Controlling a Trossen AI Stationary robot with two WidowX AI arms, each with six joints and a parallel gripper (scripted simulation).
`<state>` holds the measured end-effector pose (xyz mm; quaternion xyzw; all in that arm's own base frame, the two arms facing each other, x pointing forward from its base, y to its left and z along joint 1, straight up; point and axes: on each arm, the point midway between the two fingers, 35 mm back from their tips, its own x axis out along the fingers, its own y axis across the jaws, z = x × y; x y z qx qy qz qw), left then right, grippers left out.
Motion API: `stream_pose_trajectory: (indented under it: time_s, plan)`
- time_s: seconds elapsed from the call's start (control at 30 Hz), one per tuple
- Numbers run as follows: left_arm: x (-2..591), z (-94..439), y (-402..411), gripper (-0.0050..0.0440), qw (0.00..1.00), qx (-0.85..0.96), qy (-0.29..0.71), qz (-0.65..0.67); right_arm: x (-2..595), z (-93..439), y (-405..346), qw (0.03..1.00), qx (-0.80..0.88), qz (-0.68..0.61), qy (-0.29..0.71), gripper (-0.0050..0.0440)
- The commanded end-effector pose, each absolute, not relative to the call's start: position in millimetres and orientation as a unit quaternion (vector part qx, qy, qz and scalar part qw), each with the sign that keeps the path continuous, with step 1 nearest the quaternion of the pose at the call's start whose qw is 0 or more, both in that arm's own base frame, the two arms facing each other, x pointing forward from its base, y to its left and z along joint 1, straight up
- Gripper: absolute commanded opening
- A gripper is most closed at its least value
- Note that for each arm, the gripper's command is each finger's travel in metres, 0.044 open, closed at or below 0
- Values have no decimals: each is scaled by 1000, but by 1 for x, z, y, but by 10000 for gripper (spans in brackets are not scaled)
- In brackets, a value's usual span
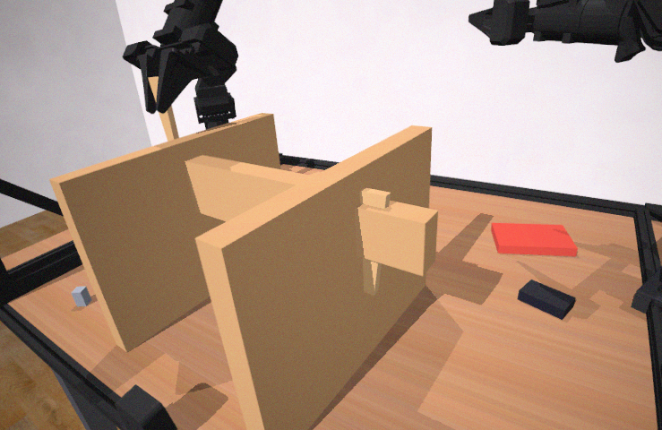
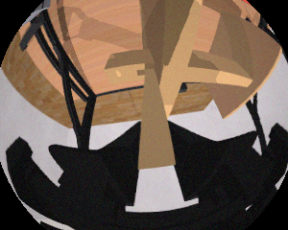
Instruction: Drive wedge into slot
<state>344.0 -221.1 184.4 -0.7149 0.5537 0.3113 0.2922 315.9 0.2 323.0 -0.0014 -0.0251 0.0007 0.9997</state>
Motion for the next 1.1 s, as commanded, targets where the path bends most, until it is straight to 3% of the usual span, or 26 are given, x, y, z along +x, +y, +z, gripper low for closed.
stream_pose_trajectory:
  time_s: [0.0, 1.07]
  plan:
    - [344, 184, -221, 0, 292, -715, 554, 311, 316, 323, 0, 1000, 0, 0, -25, 440]
    - [344, 174, -221, 0, 292, -715, 554, 311, 316, 323, 0, 1000, -1, 1, -25, 440]
